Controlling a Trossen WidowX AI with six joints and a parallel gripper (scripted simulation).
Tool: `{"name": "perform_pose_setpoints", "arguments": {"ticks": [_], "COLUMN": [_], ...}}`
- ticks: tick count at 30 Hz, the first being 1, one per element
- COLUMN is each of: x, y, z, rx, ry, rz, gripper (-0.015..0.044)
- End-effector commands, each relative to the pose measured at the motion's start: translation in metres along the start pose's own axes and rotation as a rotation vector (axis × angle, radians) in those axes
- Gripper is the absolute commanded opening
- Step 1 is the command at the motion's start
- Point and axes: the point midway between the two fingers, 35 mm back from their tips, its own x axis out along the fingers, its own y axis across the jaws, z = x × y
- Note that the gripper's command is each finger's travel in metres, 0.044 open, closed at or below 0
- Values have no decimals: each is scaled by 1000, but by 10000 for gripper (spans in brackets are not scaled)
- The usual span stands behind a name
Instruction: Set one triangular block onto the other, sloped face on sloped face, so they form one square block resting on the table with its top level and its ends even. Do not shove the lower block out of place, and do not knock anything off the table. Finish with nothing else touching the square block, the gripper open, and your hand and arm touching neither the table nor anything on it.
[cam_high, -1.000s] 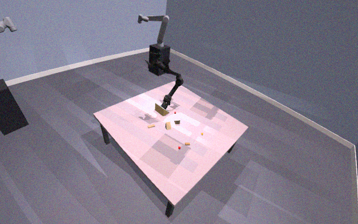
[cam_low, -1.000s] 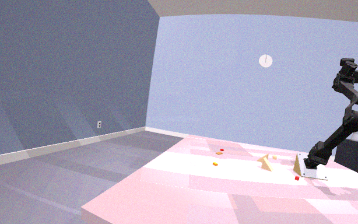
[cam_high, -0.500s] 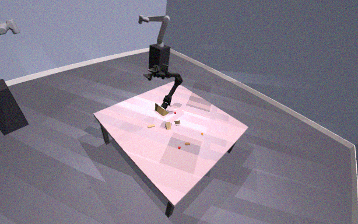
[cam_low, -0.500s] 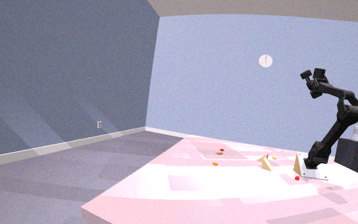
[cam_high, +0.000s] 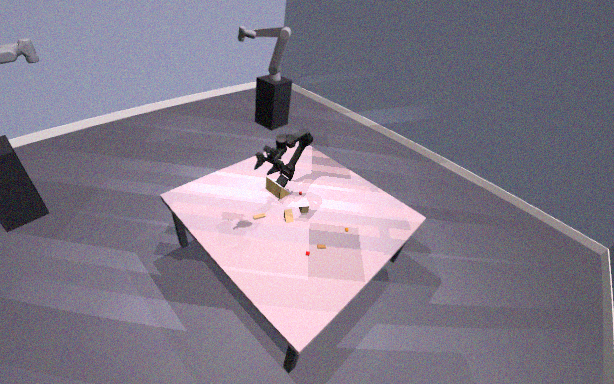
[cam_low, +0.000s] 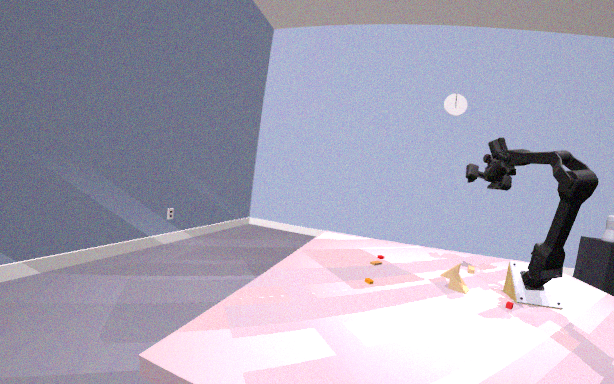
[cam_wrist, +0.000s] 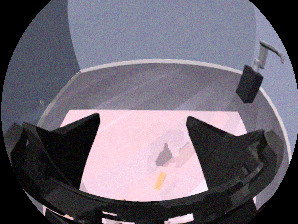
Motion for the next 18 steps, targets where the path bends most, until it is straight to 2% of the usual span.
{"name": "perform_pose_setpoints", "arguments": {"ticks": [1,8,15,18], "x": [18,22,-9,-19], "y": [23,55,68,69], "z": [-54,-164,-269,-288], "rx": [-209,-601,-919,-968], "ry": [208,624,1060,1153], "rz": [44,192,422,481], "gripper": [440,440,440,440]}}
